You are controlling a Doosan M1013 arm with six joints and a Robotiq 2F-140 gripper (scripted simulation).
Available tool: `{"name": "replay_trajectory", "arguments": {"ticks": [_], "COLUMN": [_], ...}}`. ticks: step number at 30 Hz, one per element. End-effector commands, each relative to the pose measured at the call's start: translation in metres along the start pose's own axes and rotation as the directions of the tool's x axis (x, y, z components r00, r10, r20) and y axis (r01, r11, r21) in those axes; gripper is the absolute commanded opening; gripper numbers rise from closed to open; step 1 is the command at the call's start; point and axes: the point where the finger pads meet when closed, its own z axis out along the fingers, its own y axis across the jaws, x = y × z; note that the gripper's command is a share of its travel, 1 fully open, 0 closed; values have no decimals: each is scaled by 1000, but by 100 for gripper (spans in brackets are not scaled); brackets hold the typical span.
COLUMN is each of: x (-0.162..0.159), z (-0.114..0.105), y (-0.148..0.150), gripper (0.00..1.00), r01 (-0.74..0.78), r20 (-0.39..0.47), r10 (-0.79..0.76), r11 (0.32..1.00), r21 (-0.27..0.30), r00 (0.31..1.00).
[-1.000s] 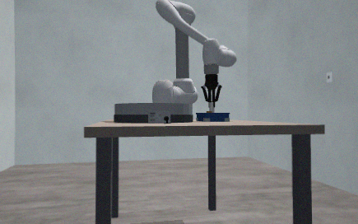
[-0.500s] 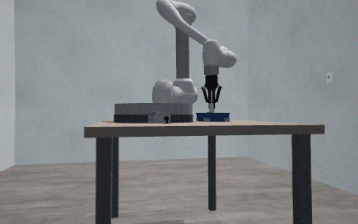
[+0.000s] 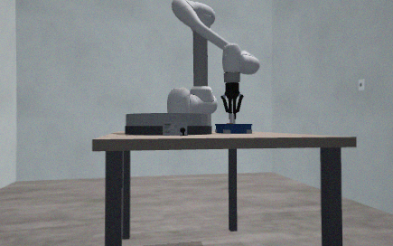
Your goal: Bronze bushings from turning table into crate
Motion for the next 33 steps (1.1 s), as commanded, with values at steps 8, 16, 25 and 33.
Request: {"name": "replay_trajectory", "arguments": {"ticks": [8, 16, 25, 33], "x": [-1, -1, -1, -1], "z": [5, 6, 9, 9], "y": [-5, -5, -7, -7], "gripper": [0, 0, 0, 0], "r01": [3, 3, 3, 3], "r20": [2, 2, 2, 2], "r10": [-3, -3, -3, -3], "r11": [1000, 1000, 1000, 1000], "r21": [10, 10, 10, 10], "r00": [1000, 1000, 1000, 1000]}}
